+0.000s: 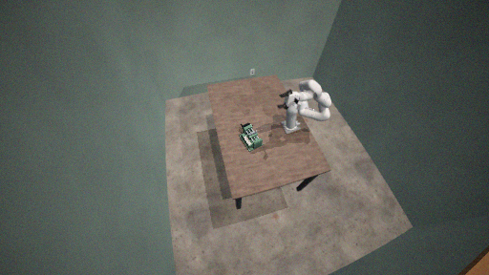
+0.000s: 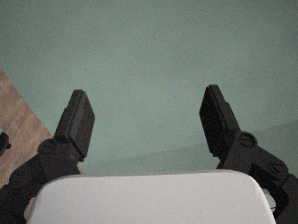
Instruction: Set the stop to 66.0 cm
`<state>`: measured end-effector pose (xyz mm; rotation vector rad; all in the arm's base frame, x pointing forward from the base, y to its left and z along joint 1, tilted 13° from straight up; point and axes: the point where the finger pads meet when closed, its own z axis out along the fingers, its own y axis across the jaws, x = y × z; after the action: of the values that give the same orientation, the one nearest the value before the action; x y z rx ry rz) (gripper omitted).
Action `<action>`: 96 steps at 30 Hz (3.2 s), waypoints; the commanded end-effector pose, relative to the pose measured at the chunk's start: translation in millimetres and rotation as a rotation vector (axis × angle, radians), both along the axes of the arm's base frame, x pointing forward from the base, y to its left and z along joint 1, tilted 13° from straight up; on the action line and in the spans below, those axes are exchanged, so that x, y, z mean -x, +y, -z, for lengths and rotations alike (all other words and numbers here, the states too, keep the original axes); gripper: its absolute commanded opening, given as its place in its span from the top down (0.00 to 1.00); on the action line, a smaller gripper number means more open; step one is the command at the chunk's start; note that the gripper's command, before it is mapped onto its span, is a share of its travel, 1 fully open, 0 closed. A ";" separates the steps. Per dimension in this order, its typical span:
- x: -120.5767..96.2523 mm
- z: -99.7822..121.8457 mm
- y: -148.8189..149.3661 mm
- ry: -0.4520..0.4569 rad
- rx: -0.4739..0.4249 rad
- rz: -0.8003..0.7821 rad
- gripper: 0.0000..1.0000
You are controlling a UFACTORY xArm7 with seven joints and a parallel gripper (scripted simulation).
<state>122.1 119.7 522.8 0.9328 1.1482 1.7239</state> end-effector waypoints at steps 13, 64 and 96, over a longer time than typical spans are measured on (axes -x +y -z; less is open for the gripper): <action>0.4 -0.8 -0.1 -0.001 0.000 0.000 0.00; -122.6 25.2 -53.6 0.614 0.291 0.080 0.00; -192.1 68.2 -82.4 0.915 0.452 0.056 0.00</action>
<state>313.8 37.5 452.2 1.4813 1.9542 0.8854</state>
